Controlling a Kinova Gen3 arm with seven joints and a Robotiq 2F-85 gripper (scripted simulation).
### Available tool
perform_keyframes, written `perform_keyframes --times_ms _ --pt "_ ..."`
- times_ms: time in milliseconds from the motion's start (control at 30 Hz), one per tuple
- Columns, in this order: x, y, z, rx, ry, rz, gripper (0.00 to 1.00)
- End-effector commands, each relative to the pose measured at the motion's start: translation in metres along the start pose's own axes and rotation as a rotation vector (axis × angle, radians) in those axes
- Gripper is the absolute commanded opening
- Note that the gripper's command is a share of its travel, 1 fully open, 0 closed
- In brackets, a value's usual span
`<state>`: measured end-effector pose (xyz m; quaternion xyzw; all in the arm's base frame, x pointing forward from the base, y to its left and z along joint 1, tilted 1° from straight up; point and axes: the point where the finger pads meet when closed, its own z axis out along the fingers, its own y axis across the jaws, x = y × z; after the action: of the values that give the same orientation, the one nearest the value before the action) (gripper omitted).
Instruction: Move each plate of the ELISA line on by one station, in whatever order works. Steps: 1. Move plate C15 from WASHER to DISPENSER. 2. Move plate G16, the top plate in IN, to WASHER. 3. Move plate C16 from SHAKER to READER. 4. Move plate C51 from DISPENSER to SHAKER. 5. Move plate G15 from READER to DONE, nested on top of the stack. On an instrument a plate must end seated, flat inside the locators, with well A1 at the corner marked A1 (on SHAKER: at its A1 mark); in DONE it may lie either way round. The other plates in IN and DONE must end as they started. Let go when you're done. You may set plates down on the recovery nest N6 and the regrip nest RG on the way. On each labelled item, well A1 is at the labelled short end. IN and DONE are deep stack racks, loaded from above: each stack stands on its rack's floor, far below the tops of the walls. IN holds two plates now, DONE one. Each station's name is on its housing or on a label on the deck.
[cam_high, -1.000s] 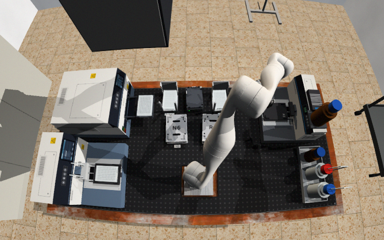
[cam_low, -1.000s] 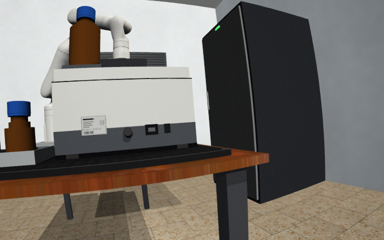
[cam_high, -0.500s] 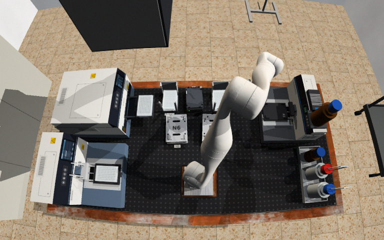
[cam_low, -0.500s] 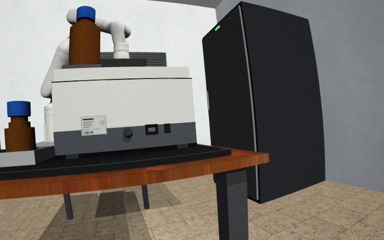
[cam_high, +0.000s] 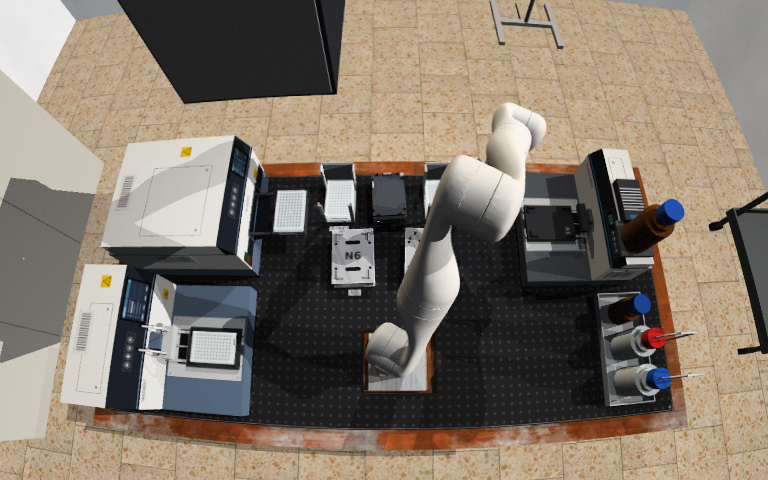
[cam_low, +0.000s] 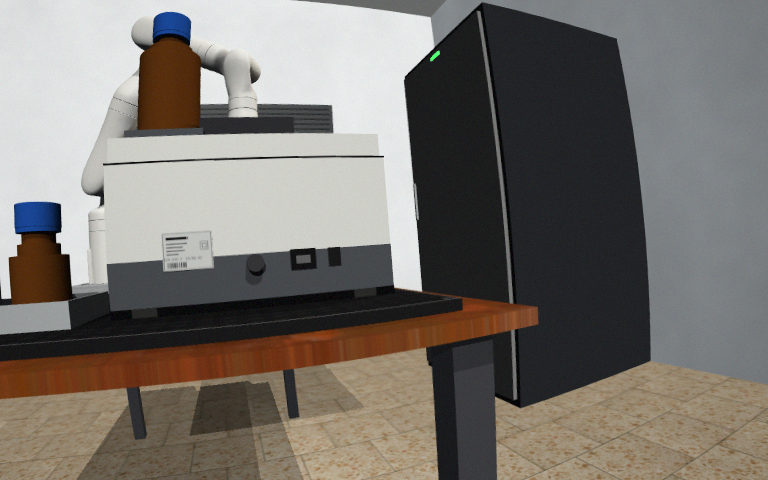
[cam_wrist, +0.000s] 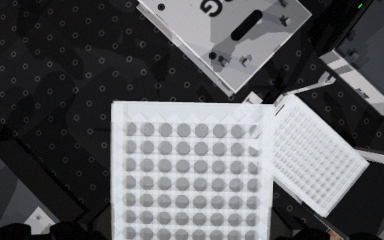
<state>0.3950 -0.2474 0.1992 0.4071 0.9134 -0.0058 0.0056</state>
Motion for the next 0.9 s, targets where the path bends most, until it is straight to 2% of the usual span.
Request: perform_keyframes --times_ms 0,867 --pt "0.008 0.008 -0.001 -0.001 -0.002 -0.037 0.94" --pt "0.063 0.066 -0.001 -0.001 -0.002 -0.3 0.94"
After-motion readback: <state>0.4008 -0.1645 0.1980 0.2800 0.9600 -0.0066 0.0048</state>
